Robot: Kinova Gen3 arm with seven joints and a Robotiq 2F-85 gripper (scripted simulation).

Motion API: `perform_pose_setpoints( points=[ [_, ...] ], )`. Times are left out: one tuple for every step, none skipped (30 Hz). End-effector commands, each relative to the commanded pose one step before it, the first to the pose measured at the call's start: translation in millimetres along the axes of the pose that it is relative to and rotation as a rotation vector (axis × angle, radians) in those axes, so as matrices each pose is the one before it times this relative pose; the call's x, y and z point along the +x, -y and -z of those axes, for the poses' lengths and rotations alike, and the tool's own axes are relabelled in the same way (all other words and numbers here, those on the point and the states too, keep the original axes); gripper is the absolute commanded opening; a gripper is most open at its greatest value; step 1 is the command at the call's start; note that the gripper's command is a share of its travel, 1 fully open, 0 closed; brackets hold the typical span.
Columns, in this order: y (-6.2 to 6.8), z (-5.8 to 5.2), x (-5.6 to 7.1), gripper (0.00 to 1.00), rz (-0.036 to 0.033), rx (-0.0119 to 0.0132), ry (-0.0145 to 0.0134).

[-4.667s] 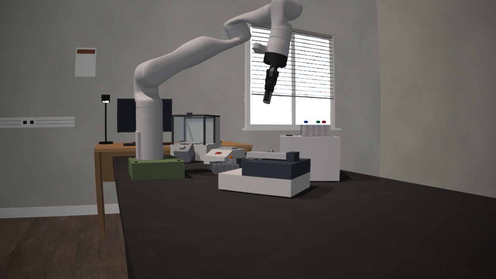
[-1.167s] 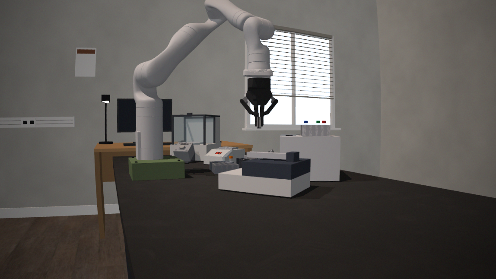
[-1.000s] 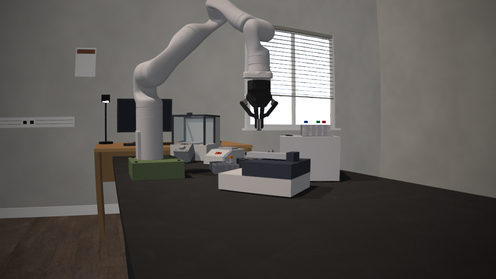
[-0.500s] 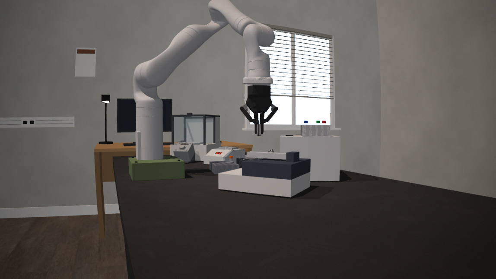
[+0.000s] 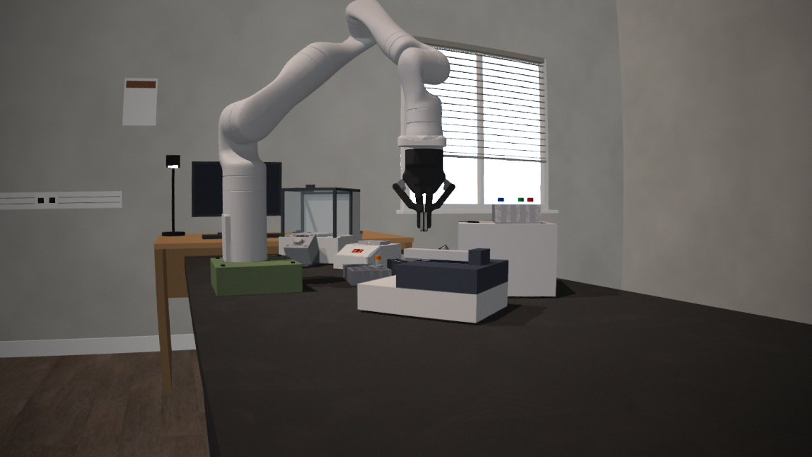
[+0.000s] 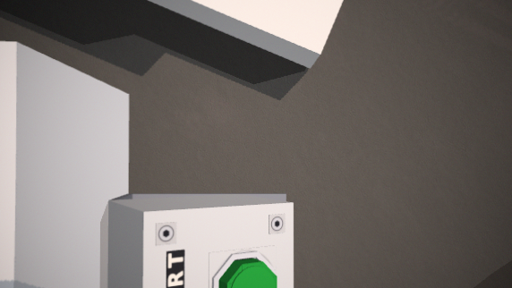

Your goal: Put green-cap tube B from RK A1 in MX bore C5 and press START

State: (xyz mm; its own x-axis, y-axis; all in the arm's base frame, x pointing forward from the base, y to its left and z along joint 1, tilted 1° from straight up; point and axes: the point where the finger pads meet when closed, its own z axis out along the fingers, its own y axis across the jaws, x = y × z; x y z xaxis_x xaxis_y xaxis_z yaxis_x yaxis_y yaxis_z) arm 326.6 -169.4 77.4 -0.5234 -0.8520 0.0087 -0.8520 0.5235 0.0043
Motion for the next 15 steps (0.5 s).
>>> perform_pose_setpoints(
  points=[
    [0.39, -2.97, -0.02, 0.10, 0.00000, 0.00136, 0.00056],
    [0.00, -1.33, 0.00, 0.10, 0.00000, 0.00000, 0.00000],
    [0.00, -1.33, 0.00, 0.10, 0.00000, 0.00000, 0.00000],
    [0.00, -1.33, 0.00, 0.10, 0.00000, 0.00000, 0.00000],
    [0.00, -1.33, 0.00, 0.10, 0.00000, 0.00000, 0.00000],
    [0.00, -1.33, 0.00, 0.10, 0.00000, 0.00000, 0.00000],
    [0.00, -1.33, 0.00, 0.10, 0.00000, 0.00000, 0.00000],
    [0.00, -1.33, 0.00, 0.10, 0.00000, 0.00000, 0.00000],
    [0.00, -1.33, 0.00, 0.10, 0.00000, 0.00000, 0.00000],
    [0.00, -1.33, 0.00, 0.10, 0.00000, 0.00000, 0.00000],
    [0.00, 0.00, 0.00, 0.10, 0.00000, 0.00000, 0.00000],
    [0.00, 0.00, 0.00, 0.10, 0.00000, 0.00000, 0.00000],
    [0.00, -1.34, 0.00, 0.10, 0.00000, 0.00000, 0.00000],
    [0.00, -1.00, 0.00, 0.10, 0.00000, 0.00000, 0.00000],
    [0.00, 0.00, 0.00, 0.10, 0.00000, 0.00000, 0.00000]
  ],
)
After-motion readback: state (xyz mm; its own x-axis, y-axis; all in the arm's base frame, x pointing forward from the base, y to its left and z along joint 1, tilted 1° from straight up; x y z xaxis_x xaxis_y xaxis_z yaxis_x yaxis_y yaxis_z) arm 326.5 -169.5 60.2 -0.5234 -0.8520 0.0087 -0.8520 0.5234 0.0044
